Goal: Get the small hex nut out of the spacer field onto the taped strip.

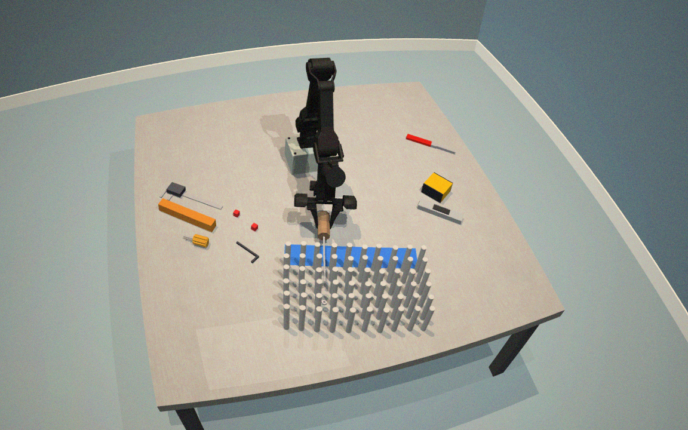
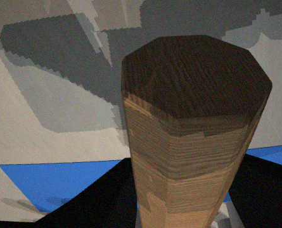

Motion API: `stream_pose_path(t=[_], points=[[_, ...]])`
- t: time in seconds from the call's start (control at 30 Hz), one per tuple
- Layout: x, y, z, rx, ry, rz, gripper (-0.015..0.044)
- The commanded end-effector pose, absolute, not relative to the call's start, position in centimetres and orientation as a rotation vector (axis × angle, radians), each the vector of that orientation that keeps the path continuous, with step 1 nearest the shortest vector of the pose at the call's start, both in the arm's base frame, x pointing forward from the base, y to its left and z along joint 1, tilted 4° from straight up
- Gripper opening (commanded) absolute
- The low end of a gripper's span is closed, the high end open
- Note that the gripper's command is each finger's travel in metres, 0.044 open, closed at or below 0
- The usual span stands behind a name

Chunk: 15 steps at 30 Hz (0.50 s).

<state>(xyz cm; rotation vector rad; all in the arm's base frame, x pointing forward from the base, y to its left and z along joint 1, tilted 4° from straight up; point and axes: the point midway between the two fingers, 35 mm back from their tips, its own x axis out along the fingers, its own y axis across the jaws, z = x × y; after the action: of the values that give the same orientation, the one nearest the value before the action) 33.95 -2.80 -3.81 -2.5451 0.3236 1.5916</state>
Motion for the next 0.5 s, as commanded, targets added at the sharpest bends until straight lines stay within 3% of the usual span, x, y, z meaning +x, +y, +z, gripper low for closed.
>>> stream_pose_path(t=[0.0,0.47], points=[[34.42,-2.82,-3.92,-2.545,0.316,1.594,0.0000],[35.25,-3.03,-3.95,-2.546,0.316,1.593,0.0000]])
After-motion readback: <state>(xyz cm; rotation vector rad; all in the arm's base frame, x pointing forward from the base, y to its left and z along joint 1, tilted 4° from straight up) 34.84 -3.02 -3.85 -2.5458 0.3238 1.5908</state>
